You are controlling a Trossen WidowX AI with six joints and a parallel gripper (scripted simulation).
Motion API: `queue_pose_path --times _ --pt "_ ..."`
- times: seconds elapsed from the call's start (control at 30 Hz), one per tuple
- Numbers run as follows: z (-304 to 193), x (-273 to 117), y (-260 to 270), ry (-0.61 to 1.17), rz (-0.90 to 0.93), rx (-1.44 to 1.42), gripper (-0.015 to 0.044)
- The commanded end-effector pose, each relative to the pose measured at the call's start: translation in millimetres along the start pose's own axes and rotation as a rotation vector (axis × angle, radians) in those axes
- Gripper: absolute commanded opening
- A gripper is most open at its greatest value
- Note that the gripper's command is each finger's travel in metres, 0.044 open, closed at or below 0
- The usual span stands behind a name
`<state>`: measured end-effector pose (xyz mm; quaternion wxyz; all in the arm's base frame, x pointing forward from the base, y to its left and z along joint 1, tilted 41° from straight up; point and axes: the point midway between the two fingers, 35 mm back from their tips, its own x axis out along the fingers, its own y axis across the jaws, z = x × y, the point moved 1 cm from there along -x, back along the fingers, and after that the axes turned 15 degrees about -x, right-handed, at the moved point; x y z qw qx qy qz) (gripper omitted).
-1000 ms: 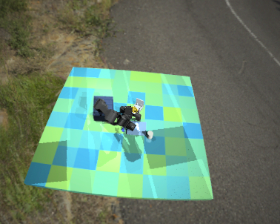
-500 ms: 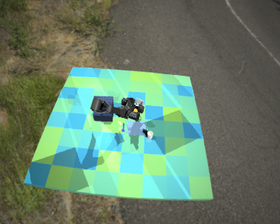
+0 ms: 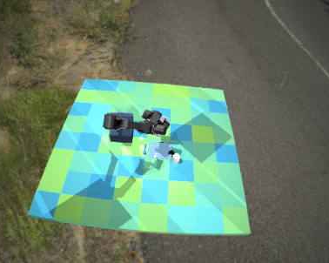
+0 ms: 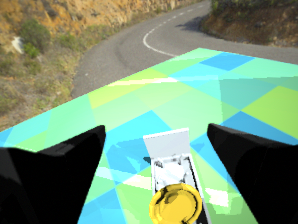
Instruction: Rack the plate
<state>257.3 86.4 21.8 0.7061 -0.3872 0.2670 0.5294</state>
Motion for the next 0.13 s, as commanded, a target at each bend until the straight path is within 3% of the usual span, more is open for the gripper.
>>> queue_pose_path --times 0.0,0.1 --pt "0.5 1.7 2.1 0.071 0.041 0.098 0.04" --pt "1.1 2.1 4.8 0.13 0.069 0.175 0.04"
